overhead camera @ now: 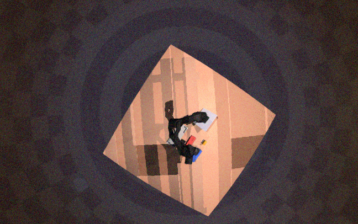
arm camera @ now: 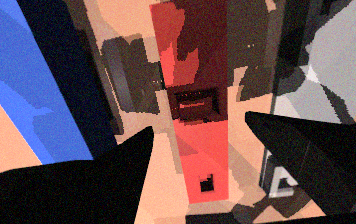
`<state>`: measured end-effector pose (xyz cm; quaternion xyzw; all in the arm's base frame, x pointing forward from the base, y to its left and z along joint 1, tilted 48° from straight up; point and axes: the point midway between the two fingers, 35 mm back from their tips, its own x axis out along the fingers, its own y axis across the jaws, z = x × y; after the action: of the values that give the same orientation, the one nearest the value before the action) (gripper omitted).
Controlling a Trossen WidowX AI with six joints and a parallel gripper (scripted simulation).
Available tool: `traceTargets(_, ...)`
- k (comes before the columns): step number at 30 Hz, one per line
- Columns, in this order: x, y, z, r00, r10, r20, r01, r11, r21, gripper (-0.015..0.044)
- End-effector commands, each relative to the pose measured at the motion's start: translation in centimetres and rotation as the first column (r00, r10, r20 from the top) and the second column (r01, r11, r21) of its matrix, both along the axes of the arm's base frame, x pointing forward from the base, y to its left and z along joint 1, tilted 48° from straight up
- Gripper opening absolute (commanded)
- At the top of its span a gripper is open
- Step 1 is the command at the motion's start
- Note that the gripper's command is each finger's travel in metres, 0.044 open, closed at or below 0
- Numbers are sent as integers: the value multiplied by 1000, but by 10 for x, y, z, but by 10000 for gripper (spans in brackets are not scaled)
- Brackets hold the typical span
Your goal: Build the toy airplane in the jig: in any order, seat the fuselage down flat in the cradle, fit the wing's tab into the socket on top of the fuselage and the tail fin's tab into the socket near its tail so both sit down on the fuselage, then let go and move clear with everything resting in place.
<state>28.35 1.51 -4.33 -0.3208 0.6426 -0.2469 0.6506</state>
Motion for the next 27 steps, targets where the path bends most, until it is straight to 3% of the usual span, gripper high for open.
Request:
traceTargets(1, -1, -6, -6, 1000, 4, -9, -4, 1000, -8, 440)
traceTargets(9, -1, -14, -12, 1000, 3, -9, -4, 1000, -10, 440)
traceTargets(19, -1, -14, -12, 1000, 3, -9, -4, 1000, -10, 178)
traceTargets(25, -1, -14, -12, 1000, 3, -9, -4, 1000, -10, 138)
traceTargets(27, -1, -13, -12, 1000, 4, -9, -4, 1000, -10, 85)
